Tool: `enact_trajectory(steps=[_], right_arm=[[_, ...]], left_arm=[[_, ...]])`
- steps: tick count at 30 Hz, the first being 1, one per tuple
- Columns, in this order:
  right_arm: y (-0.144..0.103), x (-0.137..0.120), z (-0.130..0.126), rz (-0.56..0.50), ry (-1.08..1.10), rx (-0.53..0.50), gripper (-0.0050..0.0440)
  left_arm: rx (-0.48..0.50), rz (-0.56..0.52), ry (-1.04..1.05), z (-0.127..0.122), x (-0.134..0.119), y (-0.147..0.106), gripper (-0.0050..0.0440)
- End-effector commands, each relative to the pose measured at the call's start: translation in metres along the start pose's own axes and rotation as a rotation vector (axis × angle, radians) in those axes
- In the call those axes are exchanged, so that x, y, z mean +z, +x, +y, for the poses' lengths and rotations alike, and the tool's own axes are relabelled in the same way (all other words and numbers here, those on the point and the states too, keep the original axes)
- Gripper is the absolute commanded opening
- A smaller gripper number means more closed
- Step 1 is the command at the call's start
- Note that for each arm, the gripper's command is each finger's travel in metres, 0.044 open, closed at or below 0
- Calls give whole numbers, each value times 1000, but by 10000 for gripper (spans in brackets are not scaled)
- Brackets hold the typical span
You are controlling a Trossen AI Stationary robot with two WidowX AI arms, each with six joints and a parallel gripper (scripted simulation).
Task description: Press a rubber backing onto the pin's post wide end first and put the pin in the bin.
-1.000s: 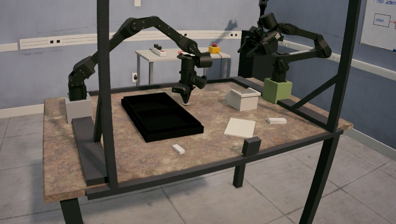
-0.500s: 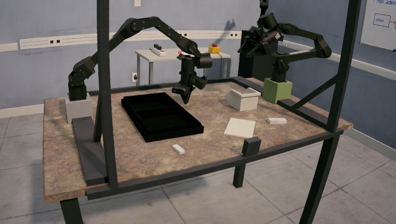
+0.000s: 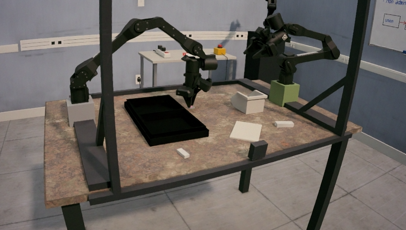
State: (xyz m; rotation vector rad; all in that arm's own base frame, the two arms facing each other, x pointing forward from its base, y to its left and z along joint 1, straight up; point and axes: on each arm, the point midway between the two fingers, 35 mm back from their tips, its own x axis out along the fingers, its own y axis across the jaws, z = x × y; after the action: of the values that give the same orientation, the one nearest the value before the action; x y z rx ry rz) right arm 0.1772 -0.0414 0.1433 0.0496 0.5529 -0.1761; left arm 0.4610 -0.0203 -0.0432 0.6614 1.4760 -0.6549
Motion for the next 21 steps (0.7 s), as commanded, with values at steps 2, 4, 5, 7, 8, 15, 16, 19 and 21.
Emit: enact_trajectory(steps=[2, 4, 5, 7, 8, 15, 16, 19, 21], right_arm=[[-2, 3, 0, -7, -1, -1, 440], [-2, 3, 0, -7, -1, -1, 440], [-2, 3, 0, -7, -1, -1, 440], [-2, 3, 0, -7, -1, -1, 440], [-2, 3, 0, -7, -1, -1, 440], [-2, 3, 0, -7, -1, -1, 440], [-2, 3, 0, -7, -1, -1, 440], [-4, 8, 0, -8, -4, -1, 368], [-4, 9, 0, -3, -5, 0, 344]], left_arm=[[48, -48, 2, 9, 8, -38, 153], [48, -48, 2, 9, 8, -38, 153], [48, -48, 2, 9, 8, -38, 153], [48, -48, 2, 9, 8, -40, 177], [48, -48, 2, 8, 8, -44, 201], [48, -48, 2, 7, 6, -81, 369], [48, -48, 2, 7, 6, -83, 393], [48, -48, 2, 6, 5, -88, 440], [38, -44, 1, 3, 2, -89, 440]])
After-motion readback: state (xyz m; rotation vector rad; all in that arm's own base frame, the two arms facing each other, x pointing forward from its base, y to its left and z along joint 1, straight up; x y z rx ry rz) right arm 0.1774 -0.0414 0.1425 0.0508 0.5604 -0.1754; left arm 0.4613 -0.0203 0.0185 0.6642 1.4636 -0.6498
